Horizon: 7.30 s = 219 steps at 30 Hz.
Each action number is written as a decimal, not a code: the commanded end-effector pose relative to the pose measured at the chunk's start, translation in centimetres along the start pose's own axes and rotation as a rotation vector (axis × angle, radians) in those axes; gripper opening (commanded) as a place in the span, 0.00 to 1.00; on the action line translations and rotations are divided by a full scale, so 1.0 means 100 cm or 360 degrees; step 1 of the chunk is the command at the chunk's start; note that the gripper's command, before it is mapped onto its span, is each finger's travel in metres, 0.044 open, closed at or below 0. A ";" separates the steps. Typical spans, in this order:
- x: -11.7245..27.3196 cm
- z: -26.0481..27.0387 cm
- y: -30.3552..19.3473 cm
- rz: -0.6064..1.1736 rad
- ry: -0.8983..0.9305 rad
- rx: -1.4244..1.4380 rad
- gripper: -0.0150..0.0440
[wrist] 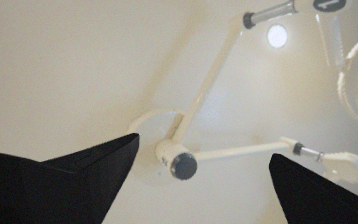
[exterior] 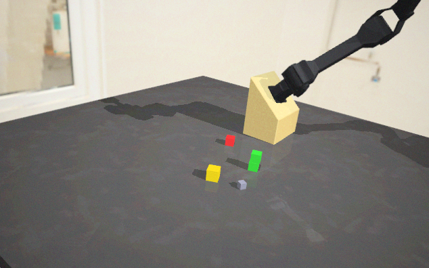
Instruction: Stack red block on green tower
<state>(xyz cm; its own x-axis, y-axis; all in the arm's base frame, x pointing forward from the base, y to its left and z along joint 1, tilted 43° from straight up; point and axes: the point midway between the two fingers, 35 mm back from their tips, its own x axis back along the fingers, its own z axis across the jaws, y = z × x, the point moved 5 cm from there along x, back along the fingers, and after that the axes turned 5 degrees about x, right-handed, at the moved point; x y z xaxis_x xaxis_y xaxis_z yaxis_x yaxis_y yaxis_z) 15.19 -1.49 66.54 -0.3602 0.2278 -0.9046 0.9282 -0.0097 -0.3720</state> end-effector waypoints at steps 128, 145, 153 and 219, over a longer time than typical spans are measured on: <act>0.657 0.100 0.307 -0.2382 0.4971 -0.1054 0.82; 0.656 0.101 0.307 -0.2381 0.4970 -0.1054 0.26; 0.629 0.117 0.303 -0.2379 0.4968 -0.1053 0.25; 0.478 0.022 0.309 -0.2386 0.4968 -0.1062 0.25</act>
<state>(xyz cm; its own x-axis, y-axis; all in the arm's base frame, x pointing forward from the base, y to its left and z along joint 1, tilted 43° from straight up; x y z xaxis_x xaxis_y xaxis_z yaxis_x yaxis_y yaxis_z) 26.22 6.67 11.12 0.1250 -0.6654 0.7360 0.7767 0.5272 0.3448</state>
